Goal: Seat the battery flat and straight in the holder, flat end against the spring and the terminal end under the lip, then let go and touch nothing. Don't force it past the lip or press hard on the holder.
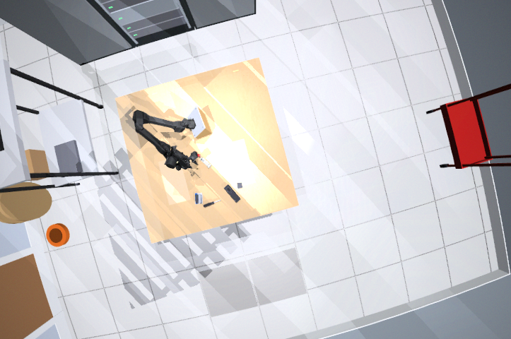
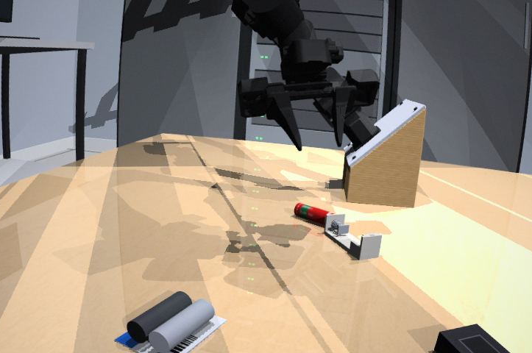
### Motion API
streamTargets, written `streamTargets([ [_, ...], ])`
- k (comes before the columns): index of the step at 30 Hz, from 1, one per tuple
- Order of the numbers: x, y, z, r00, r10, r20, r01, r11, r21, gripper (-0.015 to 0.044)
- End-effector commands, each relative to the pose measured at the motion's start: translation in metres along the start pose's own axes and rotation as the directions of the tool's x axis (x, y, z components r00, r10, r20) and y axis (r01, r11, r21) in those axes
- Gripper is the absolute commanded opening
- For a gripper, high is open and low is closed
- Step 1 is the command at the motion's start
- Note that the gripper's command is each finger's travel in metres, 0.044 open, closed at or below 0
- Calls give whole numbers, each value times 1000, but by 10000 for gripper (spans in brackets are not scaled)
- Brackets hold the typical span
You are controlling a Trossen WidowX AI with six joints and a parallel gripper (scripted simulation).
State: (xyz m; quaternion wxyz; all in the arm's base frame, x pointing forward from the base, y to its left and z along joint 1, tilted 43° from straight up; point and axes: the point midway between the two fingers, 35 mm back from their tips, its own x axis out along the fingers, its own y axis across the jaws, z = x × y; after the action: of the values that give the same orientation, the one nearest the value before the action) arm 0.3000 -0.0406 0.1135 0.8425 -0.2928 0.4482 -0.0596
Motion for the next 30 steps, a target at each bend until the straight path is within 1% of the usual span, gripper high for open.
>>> streamTargets([
  [1, 14, 16, -81, 883, -81, -463, -166, 868, -469, 227],
  [3, 10, 15, -105, 799, -147, -583, -293, 752, -591, 227],
  [5, 9, 15, -110, 775, -166, -609, -330, 716, -615, 227],
  [18, 9, 15, -111, 775, -166, -609, -330, 716, -615, 227],
  [30, 24, 12, -121, 776, -164, -609, -330, 717, -614, 227],
])
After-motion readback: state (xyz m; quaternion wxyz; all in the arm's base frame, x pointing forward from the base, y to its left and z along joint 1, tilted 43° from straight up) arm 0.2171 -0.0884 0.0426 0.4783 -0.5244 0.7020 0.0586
